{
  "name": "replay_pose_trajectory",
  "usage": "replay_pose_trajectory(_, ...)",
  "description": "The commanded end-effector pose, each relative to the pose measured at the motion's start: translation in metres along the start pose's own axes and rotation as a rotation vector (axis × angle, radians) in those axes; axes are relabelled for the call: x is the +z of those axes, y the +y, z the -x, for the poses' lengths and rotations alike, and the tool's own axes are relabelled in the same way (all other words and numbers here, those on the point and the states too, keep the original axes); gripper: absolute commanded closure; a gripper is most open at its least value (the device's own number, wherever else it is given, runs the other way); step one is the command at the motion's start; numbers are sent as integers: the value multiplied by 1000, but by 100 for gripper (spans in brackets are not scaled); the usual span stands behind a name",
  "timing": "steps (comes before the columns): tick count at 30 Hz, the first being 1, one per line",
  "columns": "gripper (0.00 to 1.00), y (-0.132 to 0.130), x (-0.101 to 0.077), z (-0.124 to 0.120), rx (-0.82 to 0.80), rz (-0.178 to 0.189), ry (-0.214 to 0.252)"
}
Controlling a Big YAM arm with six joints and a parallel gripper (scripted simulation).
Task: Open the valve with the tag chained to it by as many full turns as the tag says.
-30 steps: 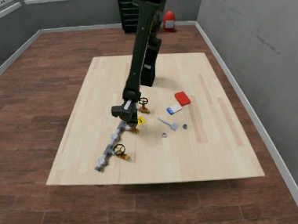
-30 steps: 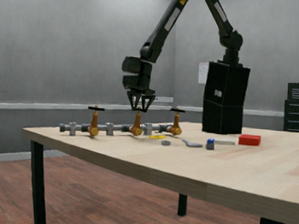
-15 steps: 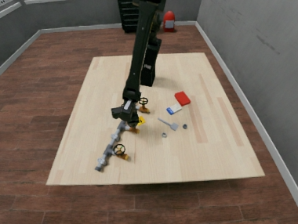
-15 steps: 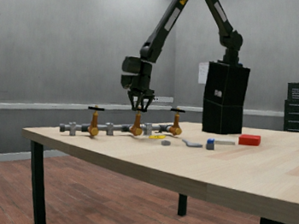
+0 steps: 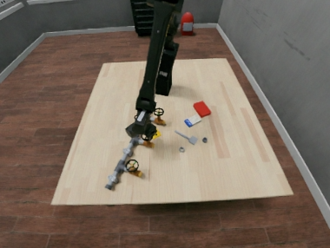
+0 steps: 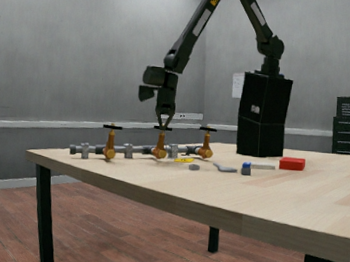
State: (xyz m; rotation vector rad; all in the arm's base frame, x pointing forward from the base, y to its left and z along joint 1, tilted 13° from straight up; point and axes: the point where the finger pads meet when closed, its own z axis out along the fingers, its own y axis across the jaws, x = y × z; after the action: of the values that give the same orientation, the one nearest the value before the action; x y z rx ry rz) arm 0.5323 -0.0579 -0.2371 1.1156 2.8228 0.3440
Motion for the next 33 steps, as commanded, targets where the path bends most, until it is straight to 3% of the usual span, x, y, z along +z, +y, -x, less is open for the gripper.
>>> replay_pose_trajectory(1,100,2,-2,0,-351,-1,-2)
replay_pose_trajectory(4,100,2,-2,0,-493,0,-3)
replay_pose_trajectory(6,100,2,-2,0,-493,0,-3)
replay_pose_trajectory(7,100,2,-2,0,-612,-1,-2)
replay_pose_trajectory(21,100,3,-2,1,-1271,-1,-8)
replay_pose_trajectory(23,100,3,-2,1,-1271,-1,-8)
replay_pose_trajectory(24,100,3,-2,1,-1390,-1,-7)
replay_pose_trajectory(33,100,3,-2,1,-1813,-3,-6)
